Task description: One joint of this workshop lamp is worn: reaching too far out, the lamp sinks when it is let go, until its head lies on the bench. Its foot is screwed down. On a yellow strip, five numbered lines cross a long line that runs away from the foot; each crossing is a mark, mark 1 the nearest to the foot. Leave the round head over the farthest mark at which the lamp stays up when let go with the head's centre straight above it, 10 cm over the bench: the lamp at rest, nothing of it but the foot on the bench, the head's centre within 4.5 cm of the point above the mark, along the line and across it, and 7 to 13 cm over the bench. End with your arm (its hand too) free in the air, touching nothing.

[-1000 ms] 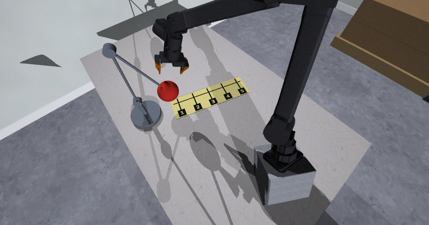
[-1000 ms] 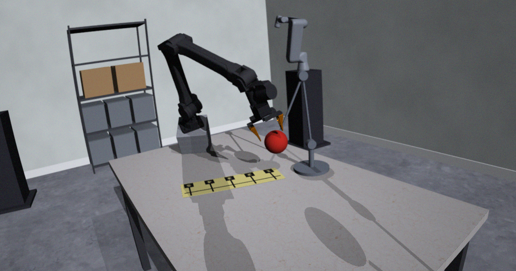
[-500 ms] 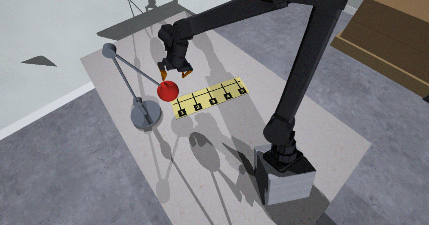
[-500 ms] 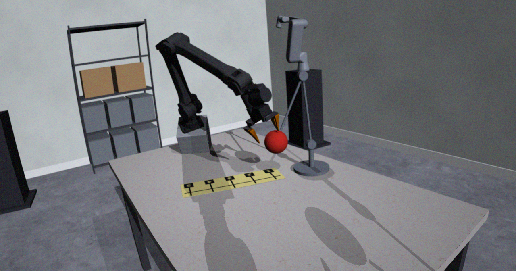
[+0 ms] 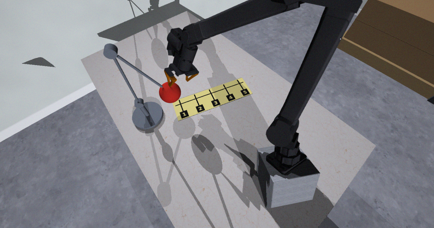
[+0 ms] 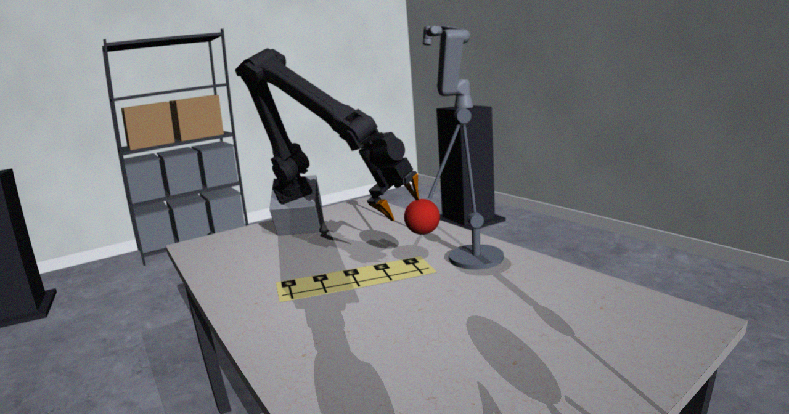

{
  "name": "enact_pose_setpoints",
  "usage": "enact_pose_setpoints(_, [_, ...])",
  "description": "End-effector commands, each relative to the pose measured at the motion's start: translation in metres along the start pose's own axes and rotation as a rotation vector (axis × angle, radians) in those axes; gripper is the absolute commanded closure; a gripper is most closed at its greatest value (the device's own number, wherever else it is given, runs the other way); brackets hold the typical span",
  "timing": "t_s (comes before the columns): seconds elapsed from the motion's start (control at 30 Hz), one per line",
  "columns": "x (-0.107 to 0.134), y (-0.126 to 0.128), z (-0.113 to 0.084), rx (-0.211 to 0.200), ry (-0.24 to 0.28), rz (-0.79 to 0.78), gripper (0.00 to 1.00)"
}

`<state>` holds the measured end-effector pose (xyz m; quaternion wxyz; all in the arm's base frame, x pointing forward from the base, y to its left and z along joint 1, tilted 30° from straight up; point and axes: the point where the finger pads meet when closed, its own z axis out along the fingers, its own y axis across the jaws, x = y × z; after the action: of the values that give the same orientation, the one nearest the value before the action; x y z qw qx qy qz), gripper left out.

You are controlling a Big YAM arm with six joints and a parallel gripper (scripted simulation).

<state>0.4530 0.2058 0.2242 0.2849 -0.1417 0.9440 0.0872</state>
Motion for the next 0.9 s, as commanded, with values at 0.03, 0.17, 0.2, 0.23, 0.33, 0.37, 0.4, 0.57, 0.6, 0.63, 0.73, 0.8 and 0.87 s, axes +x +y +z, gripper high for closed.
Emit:
enact_pose_setpoints(0.03, [-0.007,-0.007,-0.018,-0.019,-0.059,-0.114,0.00])
enact_pose_setpoints(0.17, [0.001,-0.009,-0.016,-0.037,-0.057,-0.181,0.00])
enact_pose_setpoints(0.2, [0.003,-0.009,-0.015,-0.042,-0.057,-0.198,0.00])
enact_pose_setpoints(0.23, [0.003,-0.009,-0.015,-0.042,-0.057,-0.198,0.00])
enact_pose_setpoints(0.33, [0.006,-0.011,-0.014,-0.053,-0.056,-0.230,0.00])
enact_pose_setpoints(0.37, [0.008,-0.012,-0.014,-0.059,-0.056,-0.246,0.00])
enact_pose_setpoints(0.4, [0.009,-0.013,-0.014,-0.065,-0.056,-0.263,0.00])
enact_pose_setpoints(0.57, [0.017,-0.017,-0.012,-0.093,-0.054,-0.343,0.00])
enact_pose_setpoints(0.6, [0.019,-0.017,-0.011,-0.099,-0.054,-0.359,0.00])
enact_pose_setpoints(0.63, [0.021,-0.018,-0.011,-0.104,-0.054,-0.375,0.00])
enact_pose_setpoints(0.73, [0.025,-0.021,-0.010,-0.121,-0.053,-0.424,0.00])
enact_pose_setpoints(0.8, [0.027,-0.022,-0.009,-0.127,-0.052,-0.440,0.00])
enact_pose_setpoints(0.87, [0.028,-0.023,-0.009,-0.133,-0.052,-0.456,0.00])
